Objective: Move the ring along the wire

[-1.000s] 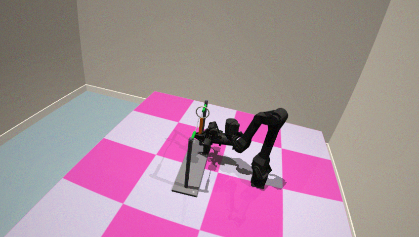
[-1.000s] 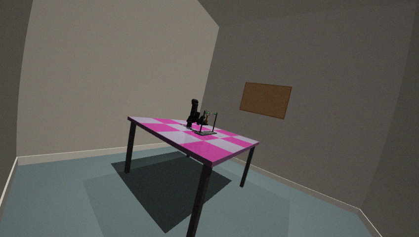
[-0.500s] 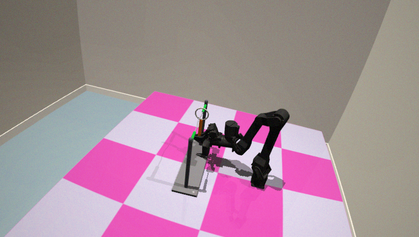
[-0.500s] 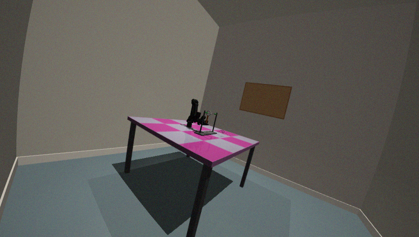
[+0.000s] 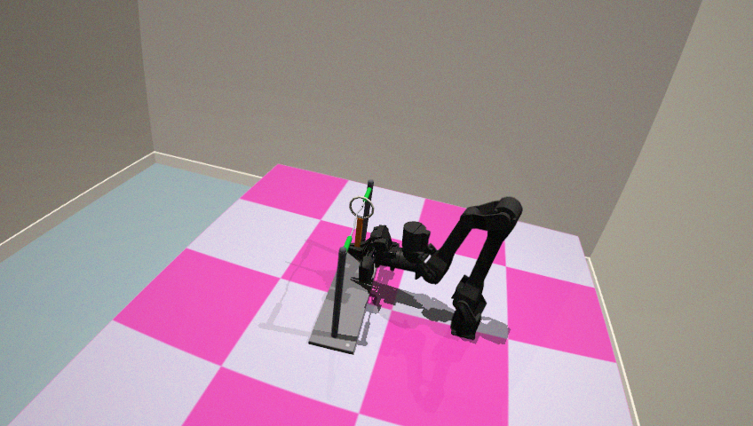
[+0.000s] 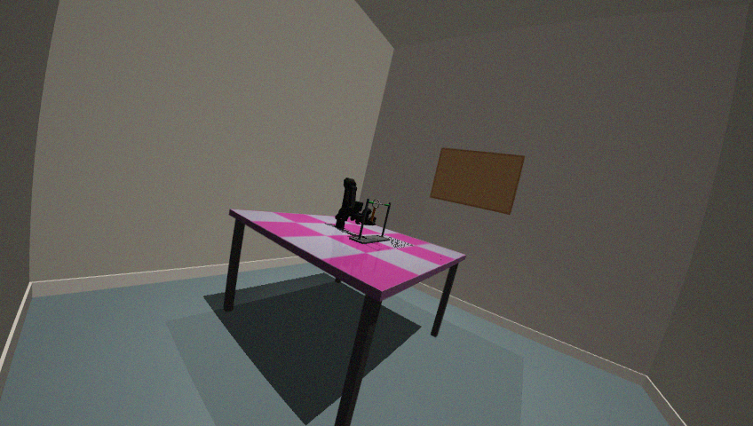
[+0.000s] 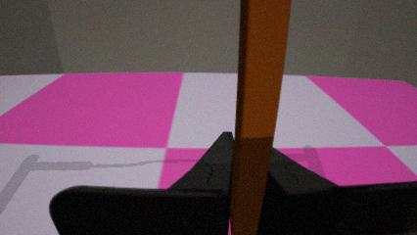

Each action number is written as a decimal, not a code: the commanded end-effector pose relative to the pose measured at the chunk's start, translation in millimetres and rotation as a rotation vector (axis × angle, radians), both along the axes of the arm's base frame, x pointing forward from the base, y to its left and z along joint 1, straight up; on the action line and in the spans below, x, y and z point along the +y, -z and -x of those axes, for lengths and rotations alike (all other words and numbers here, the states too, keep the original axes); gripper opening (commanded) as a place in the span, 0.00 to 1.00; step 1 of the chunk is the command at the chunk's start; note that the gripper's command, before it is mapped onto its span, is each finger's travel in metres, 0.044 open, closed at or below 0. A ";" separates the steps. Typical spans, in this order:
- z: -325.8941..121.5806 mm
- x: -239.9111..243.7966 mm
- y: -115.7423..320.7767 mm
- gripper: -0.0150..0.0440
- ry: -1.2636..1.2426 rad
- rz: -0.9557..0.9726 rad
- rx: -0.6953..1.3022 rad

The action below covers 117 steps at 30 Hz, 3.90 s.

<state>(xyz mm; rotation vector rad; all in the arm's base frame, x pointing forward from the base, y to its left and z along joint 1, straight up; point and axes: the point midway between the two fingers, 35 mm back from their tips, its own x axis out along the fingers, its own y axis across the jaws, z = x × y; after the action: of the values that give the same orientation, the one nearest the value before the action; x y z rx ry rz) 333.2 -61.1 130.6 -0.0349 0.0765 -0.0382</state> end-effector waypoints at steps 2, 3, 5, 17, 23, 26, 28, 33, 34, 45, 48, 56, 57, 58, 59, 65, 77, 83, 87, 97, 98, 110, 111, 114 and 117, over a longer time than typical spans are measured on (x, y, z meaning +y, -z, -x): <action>0.4 3.4 -1.6 0.00 0.037 0.014 -0.008; 0.4 4.2 -1.6 0.00 0.043 0.016 -0.008; 0.0 6.0 -1.4 0.00 0.052 0.017 -0.008; -2.8 20.5 -0.1 0.00 0.043 -0.006 -0.010; -3.7 30.6 0.2 0.00 -0.002 -0.036 -0.010; -3.7 36.1 0.2 0.00 -0.032 -0.054 -0.010; -3.6 39.8 0.1 0.00 -0.052 -0.065 -0.010; -2.9 48.6 -0.5 0.00 -0.099 -0.093 -0.010; -2.7 50.3 -0.6 0.00 -0.107 -0.097 -0.010; -0.4 65.5 -2.1 0.00 -0.172 -0.129 -0.010; 0.2 68.7 -2.5 0.00 -0.182 -0.131 -0.010; 1.1 74.6 -3.2 0.00 -0.198 -0.116 -0.012; 1.2 75.1 -3.3 0.00 -0.200 -0.112 -0.013; 1.3 75.6 -3.4 0.00 -0.201 -0.108 -0.013; 1.3 75.9 -3.4 0.00 -0.202 -0.103 -0.013; 1.4 77.1 -3.9 0.00 -0.209 -0.069 -0.017; 1.8 78.4 -3.8 0.00 -0.207 0.012 -0.024; 2.8 81.7 -2.7 0.00 -0.192 0.029 -0.026; 4.8 82.4 -2.7 0.00 -0.187 0.030 -0.011; 16.6 88.0 -3.3 0.00 -0.160 0.022 0.084; 18.0 88.8 -3.4 0.00 -0.157 0.020 0.095; 39.4 107.5 -5.5 0.00 -0.107 -0.017 0.229; 39.7 108.9 -5.5 0.00 -0.105 -0.020 0.230; 40.2 112.5 -5.5 0.00 -0.101 -0.025 0.231; 40.5 116.0 -5.5 0.00 -0.099 -0.029 0.230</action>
<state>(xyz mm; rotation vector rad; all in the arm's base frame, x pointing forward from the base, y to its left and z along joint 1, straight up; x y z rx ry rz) 293.2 51.7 134.0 -0.0224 0.3092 0.0744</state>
